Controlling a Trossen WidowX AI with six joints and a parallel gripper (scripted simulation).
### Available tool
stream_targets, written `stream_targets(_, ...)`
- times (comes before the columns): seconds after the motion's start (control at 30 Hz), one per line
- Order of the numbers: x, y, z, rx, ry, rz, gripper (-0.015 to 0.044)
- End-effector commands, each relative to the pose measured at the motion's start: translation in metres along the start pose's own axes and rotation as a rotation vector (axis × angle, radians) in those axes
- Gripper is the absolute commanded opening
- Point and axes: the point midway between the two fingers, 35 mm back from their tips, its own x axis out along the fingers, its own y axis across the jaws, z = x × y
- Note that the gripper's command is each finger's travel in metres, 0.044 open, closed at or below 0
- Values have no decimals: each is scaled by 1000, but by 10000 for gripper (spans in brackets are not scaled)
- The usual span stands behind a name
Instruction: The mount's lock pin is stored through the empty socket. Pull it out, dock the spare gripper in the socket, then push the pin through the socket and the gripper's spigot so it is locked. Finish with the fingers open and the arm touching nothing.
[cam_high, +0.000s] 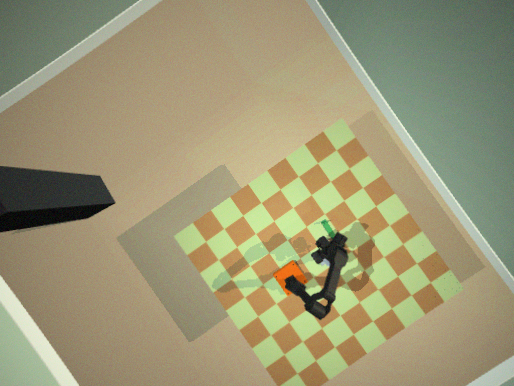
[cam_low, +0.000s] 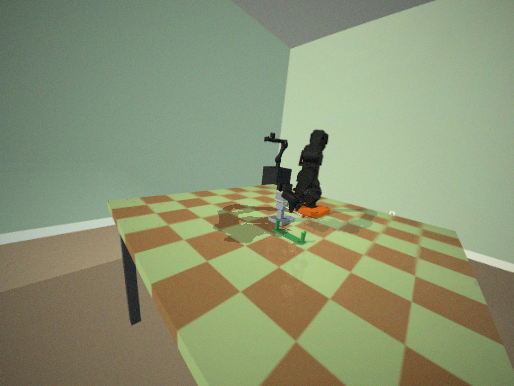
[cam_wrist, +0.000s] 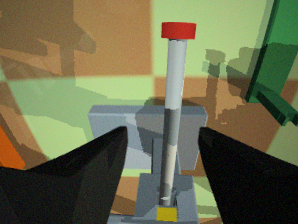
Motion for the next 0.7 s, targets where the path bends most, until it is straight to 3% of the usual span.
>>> stream_targets(0.0, -10, 0, 4, 1, -1, -1, 200)
stream_targets(0.67, -54, 4, 24, -20, 11, 9, 200)
